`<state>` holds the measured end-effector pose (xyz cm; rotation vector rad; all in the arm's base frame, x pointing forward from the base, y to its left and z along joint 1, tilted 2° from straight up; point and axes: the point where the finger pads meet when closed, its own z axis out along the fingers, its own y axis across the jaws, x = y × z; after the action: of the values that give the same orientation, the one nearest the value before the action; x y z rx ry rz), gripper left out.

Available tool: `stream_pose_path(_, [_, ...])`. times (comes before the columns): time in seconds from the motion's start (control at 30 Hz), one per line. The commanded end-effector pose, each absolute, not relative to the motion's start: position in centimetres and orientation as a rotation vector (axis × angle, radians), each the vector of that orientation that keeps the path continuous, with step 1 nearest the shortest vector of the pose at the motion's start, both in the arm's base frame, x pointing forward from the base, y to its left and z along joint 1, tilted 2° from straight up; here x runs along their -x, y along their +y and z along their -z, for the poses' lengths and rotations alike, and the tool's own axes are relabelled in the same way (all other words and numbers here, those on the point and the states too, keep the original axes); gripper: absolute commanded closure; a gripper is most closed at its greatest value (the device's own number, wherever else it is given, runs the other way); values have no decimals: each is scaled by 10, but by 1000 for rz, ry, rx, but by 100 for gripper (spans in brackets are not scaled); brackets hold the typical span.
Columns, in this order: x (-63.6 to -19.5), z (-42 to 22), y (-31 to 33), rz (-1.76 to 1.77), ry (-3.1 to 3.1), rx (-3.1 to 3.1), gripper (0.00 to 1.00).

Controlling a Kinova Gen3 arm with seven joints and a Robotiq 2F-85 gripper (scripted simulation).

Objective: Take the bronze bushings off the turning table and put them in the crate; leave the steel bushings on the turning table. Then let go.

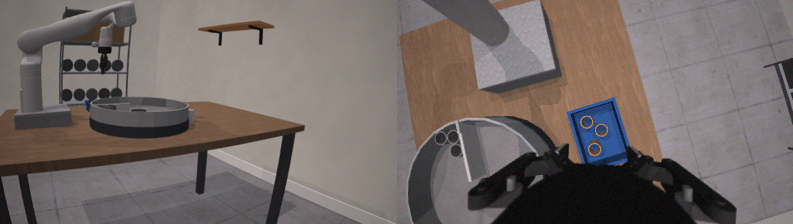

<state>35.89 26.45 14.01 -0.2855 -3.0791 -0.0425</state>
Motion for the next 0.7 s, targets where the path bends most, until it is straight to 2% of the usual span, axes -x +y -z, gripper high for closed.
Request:
stream_pose_path(0.0, [-360,-141,263,42,-3083,273,0])
stream_pose_path(0.17, [-360,-145,261,51,-3096,-71,0])
stream_pose_path(0.67, [-364,-146,256,42,-3101,-119,0])
